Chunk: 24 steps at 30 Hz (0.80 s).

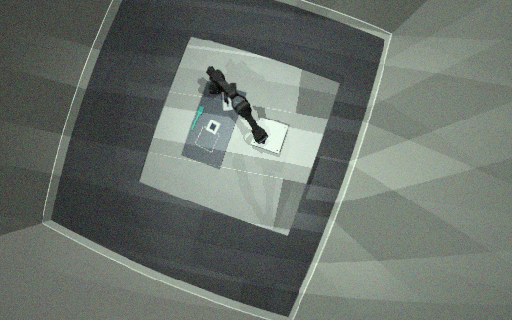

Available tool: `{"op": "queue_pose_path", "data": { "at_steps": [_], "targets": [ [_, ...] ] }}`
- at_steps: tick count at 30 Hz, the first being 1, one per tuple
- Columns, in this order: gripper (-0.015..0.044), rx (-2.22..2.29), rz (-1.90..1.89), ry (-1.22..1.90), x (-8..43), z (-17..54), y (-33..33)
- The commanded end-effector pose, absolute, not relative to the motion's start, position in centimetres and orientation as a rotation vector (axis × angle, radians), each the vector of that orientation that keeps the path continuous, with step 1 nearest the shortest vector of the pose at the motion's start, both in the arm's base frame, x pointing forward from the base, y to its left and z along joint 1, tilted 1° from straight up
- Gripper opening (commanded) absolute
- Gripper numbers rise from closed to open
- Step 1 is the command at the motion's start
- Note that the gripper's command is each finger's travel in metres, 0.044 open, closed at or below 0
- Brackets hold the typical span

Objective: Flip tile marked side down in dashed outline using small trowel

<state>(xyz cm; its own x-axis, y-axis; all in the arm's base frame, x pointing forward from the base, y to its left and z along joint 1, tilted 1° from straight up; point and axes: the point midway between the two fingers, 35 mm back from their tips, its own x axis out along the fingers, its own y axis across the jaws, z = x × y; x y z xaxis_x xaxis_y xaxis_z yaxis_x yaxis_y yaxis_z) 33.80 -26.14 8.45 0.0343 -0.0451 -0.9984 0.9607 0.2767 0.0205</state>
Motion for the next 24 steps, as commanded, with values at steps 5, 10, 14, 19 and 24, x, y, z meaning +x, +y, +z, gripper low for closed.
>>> {"op": "queue_pose_path", "data": {
  "at_steps": [5,10,14,19,24],
  "targets": [
    [0.027,0.894,-0.919,1.326,33.76,8.56,-26.07],
    [0.027,0.759,-0.79,1.384,33.8,8.57,-26.12],
    [0.027,0.65,-0.686,1.423,33.82,8.58,-26.15],
    [0.027,0.514,-0.555,1.464,33.85,8.59,-26.2],
    [0.027,0.377,-0.422,1.497,33.89,8.6,-26.25]
  ]
}}
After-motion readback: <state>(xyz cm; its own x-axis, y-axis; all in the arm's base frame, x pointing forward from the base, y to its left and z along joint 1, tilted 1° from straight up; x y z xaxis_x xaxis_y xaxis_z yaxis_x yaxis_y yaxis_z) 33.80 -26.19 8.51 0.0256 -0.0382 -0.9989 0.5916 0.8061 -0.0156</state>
